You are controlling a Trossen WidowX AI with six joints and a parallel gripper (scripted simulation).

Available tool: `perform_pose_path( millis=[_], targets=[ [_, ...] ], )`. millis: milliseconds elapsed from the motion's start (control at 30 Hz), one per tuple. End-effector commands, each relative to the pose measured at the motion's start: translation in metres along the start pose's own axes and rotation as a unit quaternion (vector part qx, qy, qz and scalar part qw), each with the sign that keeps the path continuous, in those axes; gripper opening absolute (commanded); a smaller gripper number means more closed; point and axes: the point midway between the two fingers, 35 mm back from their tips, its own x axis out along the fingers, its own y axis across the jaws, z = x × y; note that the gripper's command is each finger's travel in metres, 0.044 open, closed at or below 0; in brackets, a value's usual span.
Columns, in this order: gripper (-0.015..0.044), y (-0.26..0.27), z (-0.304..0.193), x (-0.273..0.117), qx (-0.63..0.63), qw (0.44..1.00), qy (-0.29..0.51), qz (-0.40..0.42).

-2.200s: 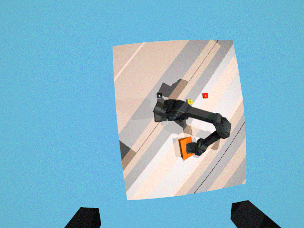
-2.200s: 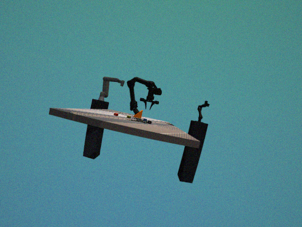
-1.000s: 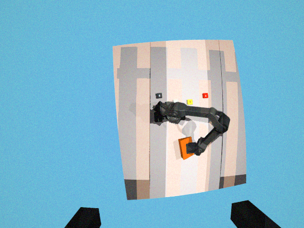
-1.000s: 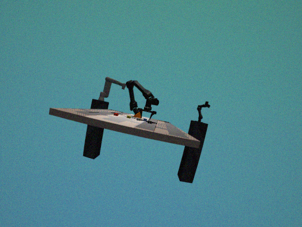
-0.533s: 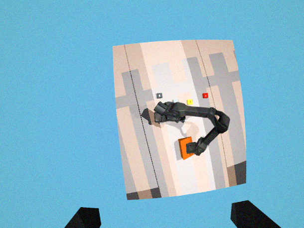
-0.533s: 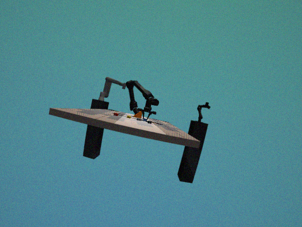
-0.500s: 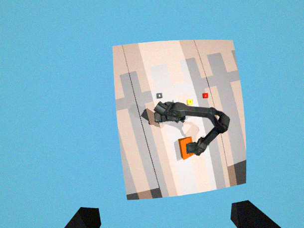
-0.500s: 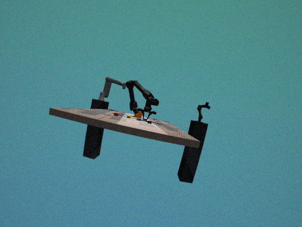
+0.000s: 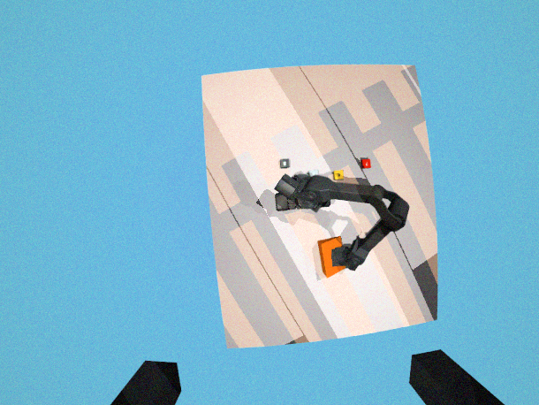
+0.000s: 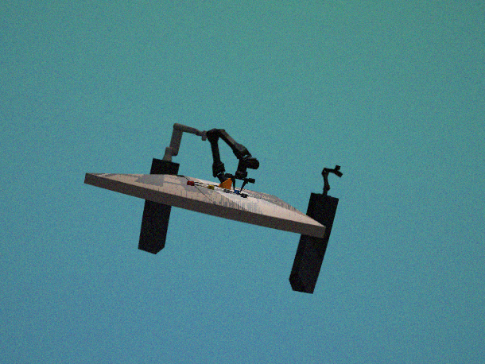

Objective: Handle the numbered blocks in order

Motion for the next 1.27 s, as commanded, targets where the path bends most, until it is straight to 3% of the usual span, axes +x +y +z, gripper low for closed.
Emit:
perform_pose_path(
  millis=[0,167,300,433,600,1033,1233],
  targets=[
    [0.0278,0.000,0.000,0.000,-0.002,1.000,-0.001,-0.001],
    [0.0400,0.000,0.000,0.000,-0.002,1.000,-0.001,-0.001],
    [0.0400,0.000,0.000,-0.002,-0.002,1.000,-0.001,-0.001],
    [0.0400,0.000,0.000,-0.036,-0.003,1.000,-0.001,-0.001],
    [0.0400,0.001,0.001,-0.037,-0.003,1.000,-0.001,0.000],
    [0.0400,0.085,0.020,-0.114,-0.002,1.000,-0.001,0.003],
    [0.0400,0.089,0.020,-0.118,-0.002,1.000,-0.001,0.003]
  ],
)
